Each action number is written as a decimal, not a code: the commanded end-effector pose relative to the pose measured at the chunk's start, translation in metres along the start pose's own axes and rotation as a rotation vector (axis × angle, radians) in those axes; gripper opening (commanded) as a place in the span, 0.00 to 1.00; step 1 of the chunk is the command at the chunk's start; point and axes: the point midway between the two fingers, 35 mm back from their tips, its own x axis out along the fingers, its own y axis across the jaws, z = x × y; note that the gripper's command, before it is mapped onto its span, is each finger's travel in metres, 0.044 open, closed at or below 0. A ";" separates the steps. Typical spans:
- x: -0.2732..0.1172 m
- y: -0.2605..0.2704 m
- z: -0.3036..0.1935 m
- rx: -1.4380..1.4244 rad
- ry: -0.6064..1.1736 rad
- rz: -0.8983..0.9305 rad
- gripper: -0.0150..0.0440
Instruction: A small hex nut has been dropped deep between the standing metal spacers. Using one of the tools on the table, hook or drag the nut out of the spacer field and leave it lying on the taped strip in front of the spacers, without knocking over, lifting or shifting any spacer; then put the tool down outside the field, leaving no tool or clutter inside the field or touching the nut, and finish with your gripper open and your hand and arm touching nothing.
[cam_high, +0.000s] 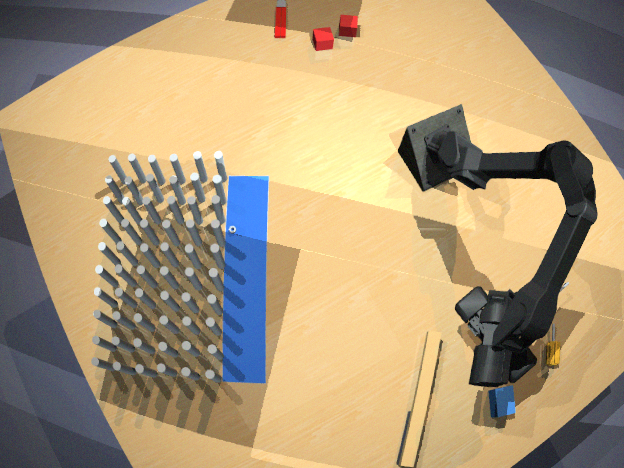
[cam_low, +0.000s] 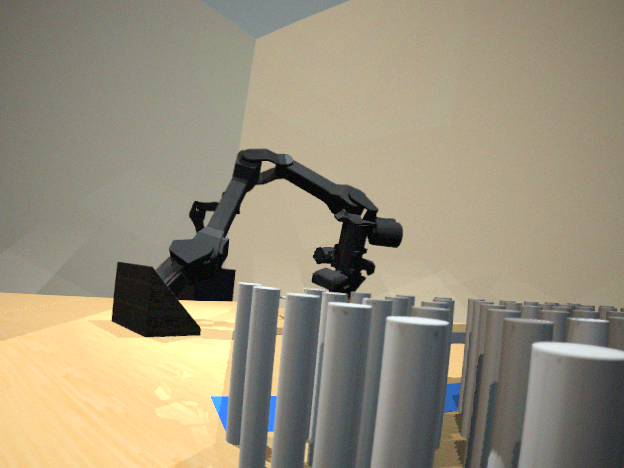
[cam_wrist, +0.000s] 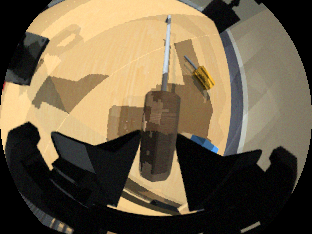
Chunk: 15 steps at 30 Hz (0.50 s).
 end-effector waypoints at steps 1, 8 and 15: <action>0.002 0.001 0.000 0.006 0.001 0.000 0.25; 0.007 0.002 -0.001 0.007 0.002 -0.001 0.25; 0.012 0.004 -0.002 0.007 0.002 -0.003 0.25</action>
